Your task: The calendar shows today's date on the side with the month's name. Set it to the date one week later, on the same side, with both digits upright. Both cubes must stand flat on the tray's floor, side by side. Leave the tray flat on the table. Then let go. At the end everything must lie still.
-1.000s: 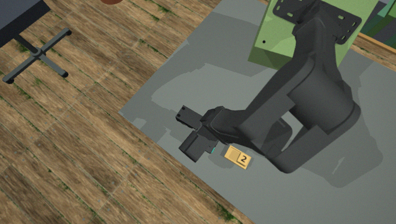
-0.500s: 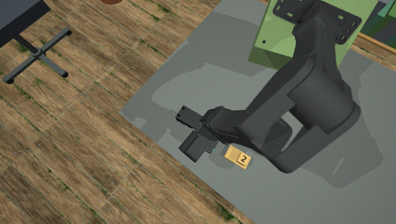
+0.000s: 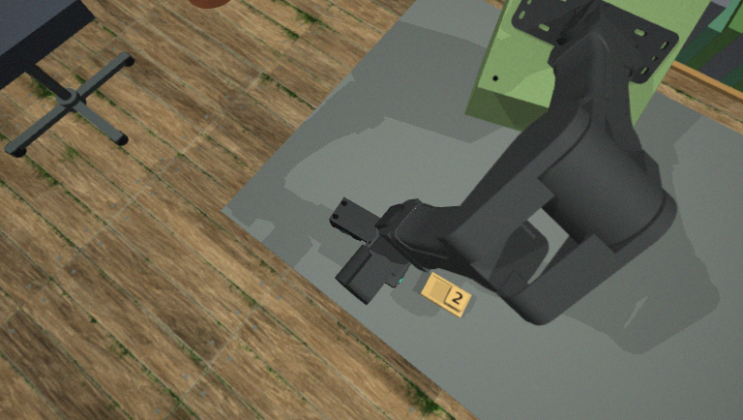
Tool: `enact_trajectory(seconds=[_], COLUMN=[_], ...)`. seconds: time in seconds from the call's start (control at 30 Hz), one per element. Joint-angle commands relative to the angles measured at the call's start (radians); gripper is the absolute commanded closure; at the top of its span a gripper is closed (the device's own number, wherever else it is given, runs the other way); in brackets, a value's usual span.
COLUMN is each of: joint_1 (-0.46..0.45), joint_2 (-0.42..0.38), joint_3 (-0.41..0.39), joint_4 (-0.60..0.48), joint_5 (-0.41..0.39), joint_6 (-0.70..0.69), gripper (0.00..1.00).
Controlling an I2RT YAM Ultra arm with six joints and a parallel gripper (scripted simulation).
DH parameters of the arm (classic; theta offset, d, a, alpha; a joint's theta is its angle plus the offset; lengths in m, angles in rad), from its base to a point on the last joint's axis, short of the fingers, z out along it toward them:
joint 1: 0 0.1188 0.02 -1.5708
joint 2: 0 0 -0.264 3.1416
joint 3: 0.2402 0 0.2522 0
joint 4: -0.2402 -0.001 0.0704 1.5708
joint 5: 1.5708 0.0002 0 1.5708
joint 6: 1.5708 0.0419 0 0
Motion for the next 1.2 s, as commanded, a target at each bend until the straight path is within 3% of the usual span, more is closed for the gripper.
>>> enact_trajectory(seconds=[0.0,0.33,0.5,0.83,1.17], joint_1=[-0.002,-0.006,-0.031,-0.117,-0.127], joint_2=[-0.005,-0.018,-0.104,-0.343,-0.366], joint_3=[0.002,-0.004,-0.038,-0.087,-0.087], joint_4=[0.001,-0.007,-0.066,-0.282,-0.308], joint_5=[0.008,0.006,-0.012,-0.073,-0.08], joint_6=[0.001,-0.002,-0.021,-0.088,-0.096], gripper=[0.73,0.73,0.73,0.73,0.73])
